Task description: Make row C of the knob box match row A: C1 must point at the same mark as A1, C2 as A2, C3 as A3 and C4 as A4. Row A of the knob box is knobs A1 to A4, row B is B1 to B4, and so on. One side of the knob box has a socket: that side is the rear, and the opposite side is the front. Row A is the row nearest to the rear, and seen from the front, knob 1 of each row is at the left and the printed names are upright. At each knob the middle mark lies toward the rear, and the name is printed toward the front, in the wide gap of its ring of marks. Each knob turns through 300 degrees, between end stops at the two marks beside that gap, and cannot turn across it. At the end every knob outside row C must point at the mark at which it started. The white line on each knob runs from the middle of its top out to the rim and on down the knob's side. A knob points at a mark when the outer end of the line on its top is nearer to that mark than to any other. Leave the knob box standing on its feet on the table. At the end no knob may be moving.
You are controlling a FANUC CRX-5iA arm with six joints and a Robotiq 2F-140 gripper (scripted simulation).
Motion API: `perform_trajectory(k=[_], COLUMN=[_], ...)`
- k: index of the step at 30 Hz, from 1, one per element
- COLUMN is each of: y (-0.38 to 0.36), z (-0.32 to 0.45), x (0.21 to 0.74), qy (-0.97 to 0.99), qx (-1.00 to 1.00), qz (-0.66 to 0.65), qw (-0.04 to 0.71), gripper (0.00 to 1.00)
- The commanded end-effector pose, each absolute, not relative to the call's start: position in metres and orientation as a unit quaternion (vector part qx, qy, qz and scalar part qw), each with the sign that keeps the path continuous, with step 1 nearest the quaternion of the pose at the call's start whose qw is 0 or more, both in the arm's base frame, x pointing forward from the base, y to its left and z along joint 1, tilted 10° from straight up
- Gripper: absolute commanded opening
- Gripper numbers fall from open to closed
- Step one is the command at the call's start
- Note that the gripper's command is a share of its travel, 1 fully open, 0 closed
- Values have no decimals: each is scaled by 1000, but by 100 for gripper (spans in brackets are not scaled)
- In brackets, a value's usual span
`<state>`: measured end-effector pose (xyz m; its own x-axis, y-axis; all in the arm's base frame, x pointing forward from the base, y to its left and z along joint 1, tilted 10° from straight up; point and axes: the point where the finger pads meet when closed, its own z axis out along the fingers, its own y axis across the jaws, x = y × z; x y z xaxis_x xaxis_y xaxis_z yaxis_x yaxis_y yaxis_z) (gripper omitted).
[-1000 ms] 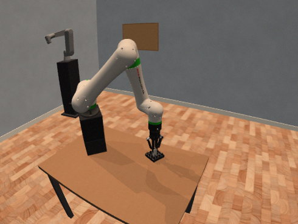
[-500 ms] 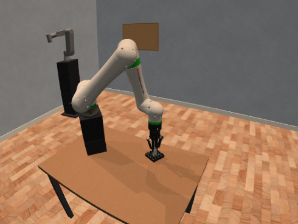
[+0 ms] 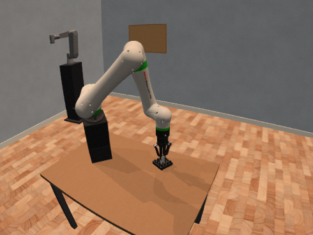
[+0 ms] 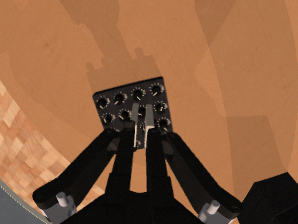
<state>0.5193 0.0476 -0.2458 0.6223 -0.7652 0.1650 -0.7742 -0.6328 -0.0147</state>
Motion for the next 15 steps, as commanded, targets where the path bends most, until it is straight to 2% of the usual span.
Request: perform_trajectory(k=[1, 15], y=[48, 48], z=[-246, -246], x=[519, 519], qy=[-429, -495], qx=[899, 865], qz=[78, 80], qw=[29, 23], gripper=[5, 5])
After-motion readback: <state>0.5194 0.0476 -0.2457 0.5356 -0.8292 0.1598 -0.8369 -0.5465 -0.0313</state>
